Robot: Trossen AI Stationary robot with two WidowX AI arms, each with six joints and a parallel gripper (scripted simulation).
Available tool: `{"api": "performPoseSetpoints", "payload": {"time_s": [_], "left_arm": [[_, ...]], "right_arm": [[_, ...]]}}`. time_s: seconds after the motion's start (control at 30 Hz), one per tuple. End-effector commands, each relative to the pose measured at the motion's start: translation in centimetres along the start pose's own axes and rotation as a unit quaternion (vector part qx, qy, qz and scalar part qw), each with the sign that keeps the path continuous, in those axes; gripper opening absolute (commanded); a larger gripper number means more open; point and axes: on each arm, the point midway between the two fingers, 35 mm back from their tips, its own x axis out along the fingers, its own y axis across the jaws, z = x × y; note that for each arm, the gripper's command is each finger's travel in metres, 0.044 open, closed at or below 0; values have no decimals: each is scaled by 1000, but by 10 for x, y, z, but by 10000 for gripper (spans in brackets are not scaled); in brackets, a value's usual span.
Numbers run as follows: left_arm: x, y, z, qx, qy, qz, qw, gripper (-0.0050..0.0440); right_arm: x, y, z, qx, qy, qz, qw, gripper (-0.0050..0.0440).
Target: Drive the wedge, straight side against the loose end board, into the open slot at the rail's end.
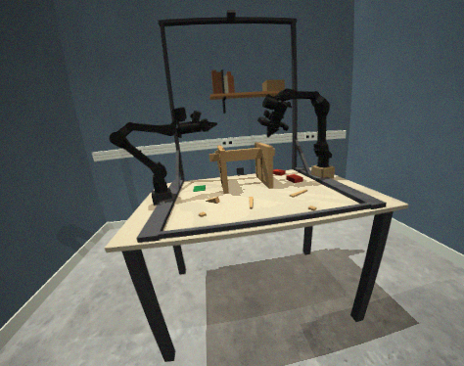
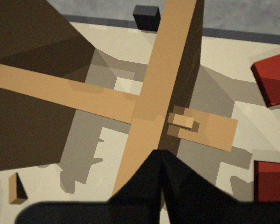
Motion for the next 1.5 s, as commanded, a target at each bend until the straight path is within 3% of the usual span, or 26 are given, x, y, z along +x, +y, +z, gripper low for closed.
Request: {"api": "performPoseSetpoints", "payload": {"time_s": [0.0, 0.17, 0.33, 0.53, 0.73, 0.83, 0.9, 1.23, 1.3, 1.47], "left_arm": [[-18, 10, -3, -45, 5, 97, 994, -50], [-28, 22, -14, -121, -3, 192, 974, -50], [-30, 24, -13, -126, -7, 203, 971, -50], [-45, 34, -31, -227, -43, 315, 920, -50], [-69, 36, -41, -306, -108, 414, 850, -50], [-72, 40, -37, -301, -112, 417, 850, -50], [-77, 36, -43, -323, -127, 437, 830, -50], [-125, 17, -57, -412, -299, 551, 661, -50], [-132, 14, -57, -417, -320, 559, 641, -50], [-136, 12, -57, -418, -335, 563, 629, -50]], "right_arm": [[0, 0, 12, 2, -12, 2, 1000, 187], [0, 0, 12, 2, -12, 1, 1000, 187], [0, 0, 12, 2, -12, 1, 1000, 187], [0, 0, 12, 2, -12, 1, 1000, 187], [0, 0, 12, 2, -12, 1, 1000, 187], [0, 0, 12, 2, -12, 1, 1000, 187], [0, 0, 12, 2, -12, 1, 1000, 187], [0, 0, 12, 2, -12, 2, 1000, 187], [0, 0, 12, 2, -12, 1, 1000, 187], [0, 0, 11, 2, -12, 1, 1000, 187]]}}
